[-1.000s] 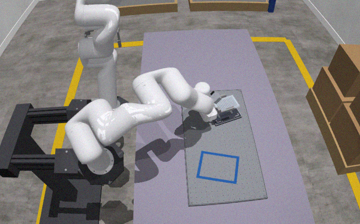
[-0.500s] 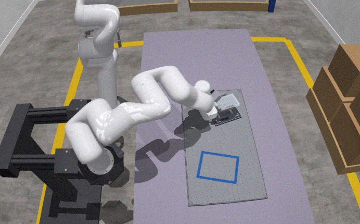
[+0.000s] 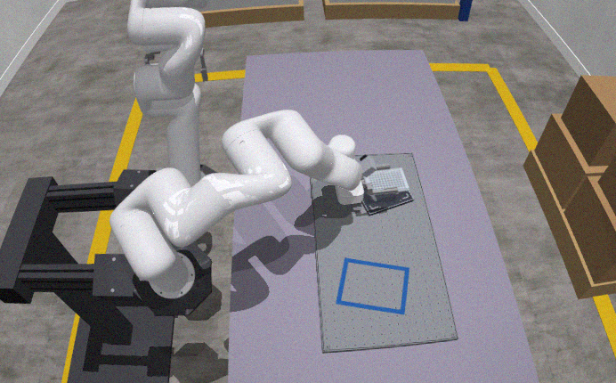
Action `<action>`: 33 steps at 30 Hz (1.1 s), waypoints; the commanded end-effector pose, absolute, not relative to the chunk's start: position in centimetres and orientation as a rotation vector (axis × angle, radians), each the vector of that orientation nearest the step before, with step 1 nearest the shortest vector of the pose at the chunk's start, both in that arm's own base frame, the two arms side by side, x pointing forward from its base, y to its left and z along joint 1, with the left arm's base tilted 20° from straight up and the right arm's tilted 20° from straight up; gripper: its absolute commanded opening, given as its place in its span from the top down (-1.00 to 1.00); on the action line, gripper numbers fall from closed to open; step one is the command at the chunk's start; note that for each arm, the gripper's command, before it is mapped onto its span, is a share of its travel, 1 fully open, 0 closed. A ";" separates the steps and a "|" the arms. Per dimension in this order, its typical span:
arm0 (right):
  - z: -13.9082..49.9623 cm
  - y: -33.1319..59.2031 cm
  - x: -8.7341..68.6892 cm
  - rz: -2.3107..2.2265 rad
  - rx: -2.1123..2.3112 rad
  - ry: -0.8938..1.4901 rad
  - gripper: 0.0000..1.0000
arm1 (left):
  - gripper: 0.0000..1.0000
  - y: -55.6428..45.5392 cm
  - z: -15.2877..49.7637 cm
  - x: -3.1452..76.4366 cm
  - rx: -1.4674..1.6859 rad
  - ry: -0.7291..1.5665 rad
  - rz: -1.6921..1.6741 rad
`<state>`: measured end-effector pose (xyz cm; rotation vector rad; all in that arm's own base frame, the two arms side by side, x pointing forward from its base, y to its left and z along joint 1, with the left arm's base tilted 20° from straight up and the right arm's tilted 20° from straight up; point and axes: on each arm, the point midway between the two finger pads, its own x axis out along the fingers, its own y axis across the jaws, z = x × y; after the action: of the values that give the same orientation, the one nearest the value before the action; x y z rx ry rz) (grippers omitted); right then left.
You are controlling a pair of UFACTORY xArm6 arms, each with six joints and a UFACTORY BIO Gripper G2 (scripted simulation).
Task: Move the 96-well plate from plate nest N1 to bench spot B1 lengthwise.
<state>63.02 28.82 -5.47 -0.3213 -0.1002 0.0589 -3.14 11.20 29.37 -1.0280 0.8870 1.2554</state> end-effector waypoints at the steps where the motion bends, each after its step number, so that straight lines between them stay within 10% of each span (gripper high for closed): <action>1: -4.8 27.7 62.8 -0.082 -0.314 -0.138 1.00 | -1.00 11.2 29.4 -3.1 -1.026 0.886 1.256; 33: -2.5 18.7 60.3 -0.281 -0.300 -0.169 1.00 | -1.00 11.2 29.4 -3.1 -1.026 0.886 1.256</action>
<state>60.49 19.68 -3.07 -0.3039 -0.1633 -0.2829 -3.14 11.20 29.37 -1.0280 0.8870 1.2554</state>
